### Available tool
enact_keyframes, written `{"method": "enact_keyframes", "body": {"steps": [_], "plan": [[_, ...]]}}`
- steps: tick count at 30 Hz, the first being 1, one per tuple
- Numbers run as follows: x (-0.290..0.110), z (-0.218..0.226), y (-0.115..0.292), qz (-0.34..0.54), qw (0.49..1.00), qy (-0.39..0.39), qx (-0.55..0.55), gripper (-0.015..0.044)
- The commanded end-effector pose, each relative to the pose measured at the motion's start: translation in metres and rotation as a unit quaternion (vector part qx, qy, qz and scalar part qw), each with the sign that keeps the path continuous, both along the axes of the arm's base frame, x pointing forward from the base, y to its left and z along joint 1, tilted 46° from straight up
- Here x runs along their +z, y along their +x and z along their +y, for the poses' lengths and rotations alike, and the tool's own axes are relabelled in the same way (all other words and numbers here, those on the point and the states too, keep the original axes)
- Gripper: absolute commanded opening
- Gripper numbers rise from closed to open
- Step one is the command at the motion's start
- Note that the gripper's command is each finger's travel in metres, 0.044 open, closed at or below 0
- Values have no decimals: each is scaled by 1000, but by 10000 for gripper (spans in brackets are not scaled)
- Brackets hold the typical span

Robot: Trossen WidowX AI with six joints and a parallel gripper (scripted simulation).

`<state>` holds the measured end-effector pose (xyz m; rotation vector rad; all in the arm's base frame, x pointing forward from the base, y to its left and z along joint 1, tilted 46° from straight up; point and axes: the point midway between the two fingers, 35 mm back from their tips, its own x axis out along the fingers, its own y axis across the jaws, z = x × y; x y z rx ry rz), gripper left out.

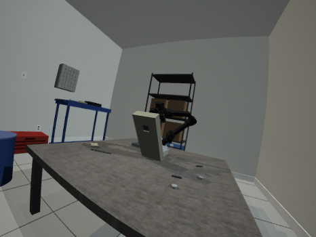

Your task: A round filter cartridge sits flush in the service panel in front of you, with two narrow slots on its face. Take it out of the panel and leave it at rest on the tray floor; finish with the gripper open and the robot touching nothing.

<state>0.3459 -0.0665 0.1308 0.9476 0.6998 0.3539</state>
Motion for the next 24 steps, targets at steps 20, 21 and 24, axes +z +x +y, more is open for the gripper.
{"method": "enact_keyframes", "body": {"steps": [20,21,24], "plan": [[-3,4,3,-228,911,-301,164,0],[-3,4,3,-237,904,-313,170,0],[-3,3,3,-264,880,-346,189,0]]}}
